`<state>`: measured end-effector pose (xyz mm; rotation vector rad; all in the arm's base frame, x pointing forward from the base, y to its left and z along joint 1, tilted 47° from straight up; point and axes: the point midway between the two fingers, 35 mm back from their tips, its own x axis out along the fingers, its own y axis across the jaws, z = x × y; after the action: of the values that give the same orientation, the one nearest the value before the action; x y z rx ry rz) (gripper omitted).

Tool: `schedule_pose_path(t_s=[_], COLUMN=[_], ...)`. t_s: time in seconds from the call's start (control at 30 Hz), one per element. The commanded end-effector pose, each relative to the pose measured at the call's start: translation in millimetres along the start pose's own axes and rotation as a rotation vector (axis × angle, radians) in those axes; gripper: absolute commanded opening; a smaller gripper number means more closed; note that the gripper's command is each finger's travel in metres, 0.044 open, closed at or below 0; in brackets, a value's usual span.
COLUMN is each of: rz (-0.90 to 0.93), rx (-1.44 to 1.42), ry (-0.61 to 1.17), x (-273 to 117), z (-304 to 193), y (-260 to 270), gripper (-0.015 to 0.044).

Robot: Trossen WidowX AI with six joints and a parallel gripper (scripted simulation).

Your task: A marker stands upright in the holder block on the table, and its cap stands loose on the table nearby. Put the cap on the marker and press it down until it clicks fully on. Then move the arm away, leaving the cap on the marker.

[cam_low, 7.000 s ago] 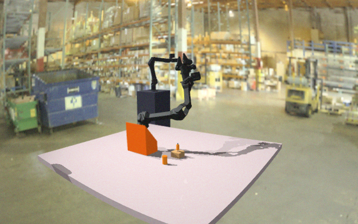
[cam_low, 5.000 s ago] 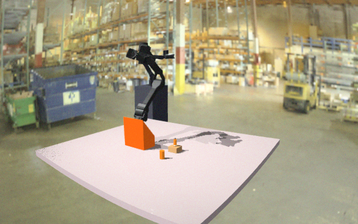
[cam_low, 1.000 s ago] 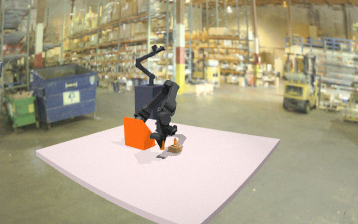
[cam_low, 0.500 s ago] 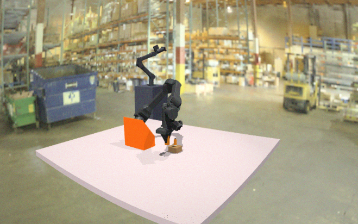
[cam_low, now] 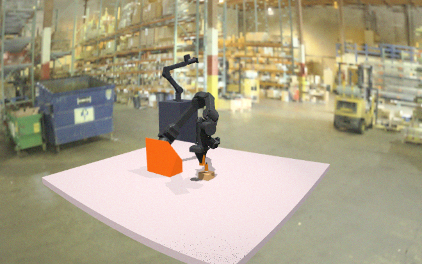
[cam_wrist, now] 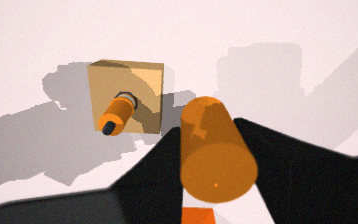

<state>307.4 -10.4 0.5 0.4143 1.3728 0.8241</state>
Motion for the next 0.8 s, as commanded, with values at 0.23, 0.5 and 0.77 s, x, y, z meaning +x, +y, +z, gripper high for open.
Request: schedule_pose_path(t_s=[0.23,0.5,0.77], rz=[0.010,0.013,0.014], rx=[0.008,0.009,0.009], ry=[-0.001,-0.001,-0.001], x=[-8,-14,-9], z=[1,-1,-1], y=[34,59,64], gripper=[0.0000,0.0000,0.0000])
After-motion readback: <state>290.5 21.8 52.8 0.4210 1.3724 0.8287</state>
